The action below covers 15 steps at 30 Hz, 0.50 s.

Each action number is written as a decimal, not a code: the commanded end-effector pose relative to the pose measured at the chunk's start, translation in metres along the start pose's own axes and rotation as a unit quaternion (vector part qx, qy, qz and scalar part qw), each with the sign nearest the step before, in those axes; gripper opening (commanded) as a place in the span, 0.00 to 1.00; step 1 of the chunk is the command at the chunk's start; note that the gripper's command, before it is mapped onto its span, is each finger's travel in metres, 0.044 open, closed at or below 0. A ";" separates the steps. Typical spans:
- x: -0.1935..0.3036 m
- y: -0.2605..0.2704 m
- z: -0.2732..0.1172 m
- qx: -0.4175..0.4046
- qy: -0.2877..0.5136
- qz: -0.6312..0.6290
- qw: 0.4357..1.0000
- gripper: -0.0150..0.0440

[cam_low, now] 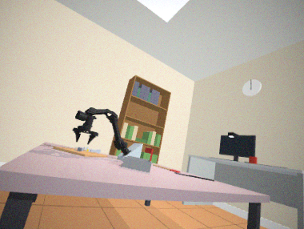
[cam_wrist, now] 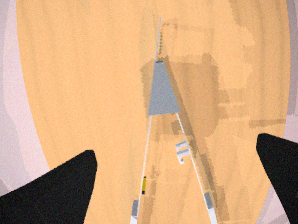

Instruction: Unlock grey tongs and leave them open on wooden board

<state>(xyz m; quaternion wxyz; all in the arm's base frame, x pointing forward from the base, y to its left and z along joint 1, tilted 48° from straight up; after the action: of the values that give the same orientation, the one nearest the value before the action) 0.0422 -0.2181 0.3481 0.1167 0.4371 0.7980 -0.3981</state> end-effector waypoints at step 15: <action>-0.097 0.024 -0.081 0.002 -0.053 0.001 0.999 1.00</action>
<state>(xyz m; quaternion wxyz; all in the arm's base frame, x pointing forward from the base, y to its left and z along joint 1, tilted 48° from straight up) 0.1280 -0.2122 0.4347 0.1559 0.4150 0.7929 -0.4180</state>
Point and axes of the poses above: the point midway between the two fingers, 35 mm back from their tips, its own z axis out along the fingers, its own y axis across the jaws, x = y × z, the point moved 4 cm from there along -z, back along the fingers, and after that the axes turned 9 degrees about z, right-handed, at the moved point
